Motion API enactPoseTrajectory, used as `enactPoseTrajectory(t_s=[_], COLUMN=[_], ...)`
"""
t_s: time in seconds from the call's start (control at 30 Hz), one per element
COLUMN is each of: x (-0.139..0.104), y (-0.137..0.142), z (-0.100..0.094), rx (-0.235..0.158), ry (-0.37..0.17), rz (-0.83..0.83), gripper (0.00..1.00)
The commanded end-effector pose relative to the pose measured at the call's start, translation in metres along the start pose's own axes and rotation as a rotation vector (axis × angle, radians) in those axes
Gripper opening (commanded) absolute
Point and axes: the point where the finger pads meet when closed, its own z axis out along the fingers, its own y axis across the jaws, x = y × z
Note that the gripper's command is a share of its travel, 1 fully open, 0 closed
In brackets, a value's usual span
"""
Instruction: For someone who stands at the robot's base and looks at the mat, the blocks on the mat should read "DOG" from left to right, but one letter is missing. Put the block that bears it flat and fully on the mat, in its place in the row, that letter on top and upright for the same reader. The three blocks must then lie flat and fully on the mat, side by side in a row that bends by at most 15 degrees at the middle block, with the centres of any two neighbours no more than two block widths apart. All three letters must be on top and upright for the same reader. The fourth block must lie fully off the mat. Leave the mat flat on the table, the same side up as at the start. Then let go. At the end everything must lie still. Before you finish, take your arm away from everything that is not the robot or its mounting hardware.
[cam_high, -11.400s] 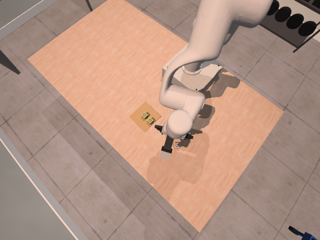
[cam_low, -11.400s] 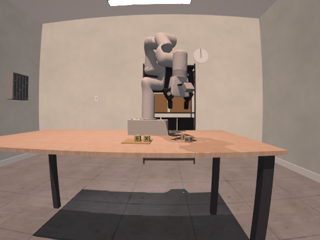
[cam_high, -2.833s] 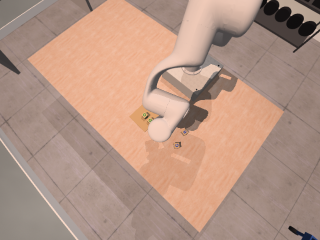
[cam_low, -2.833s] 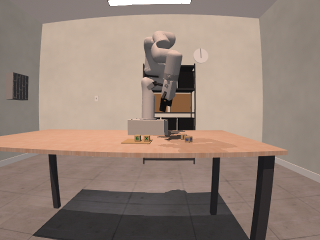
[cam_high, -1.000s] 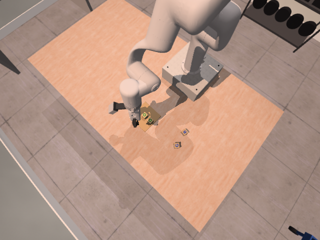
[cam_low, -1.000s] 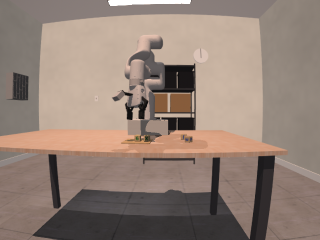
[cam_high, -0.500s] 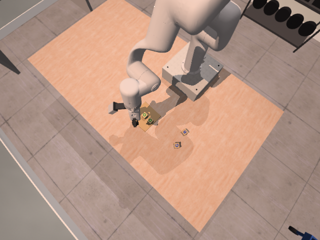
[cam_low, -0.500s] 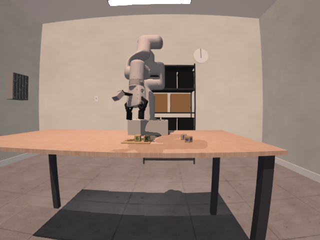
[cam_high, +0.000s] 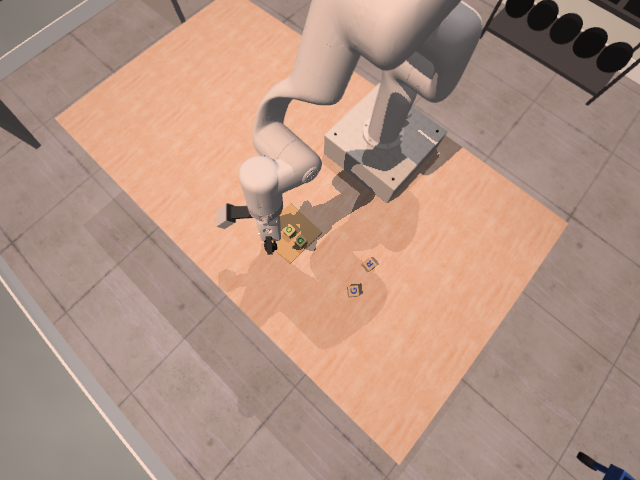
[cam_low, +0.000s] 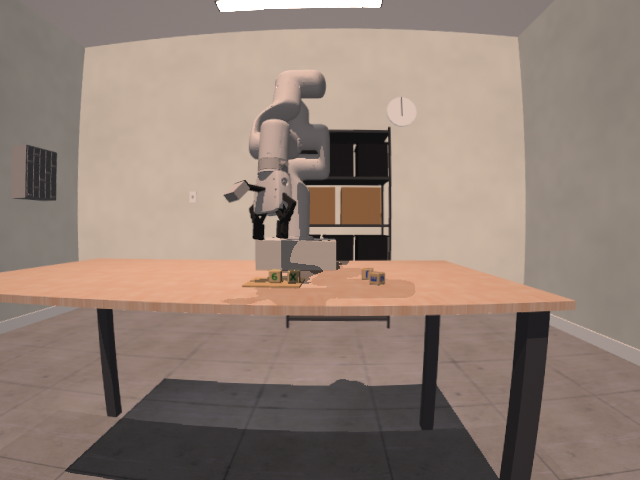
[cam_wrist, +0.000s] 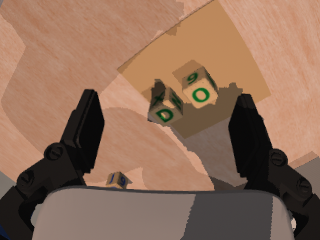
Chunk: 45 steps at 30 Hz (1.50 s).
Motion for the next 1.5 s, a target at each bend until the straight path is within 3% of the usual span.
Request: enactPoseTrajectory(t_s=[0.0,0.77,1.33,1.47], x=[0.001,0.001,-0.009,-0.013], y=[-0.001,-0.001,0.005,0.007], z=[-0.001,-0.001,0.007,0.009], rx=[0.002,-0.001,-0.075,-0.108], ry=[0.003,-0.002,-0.061,-0.075], rz=[0.0,0.024,0.418,0.558], gripper=[1.0,1.0,1.0,1.0])
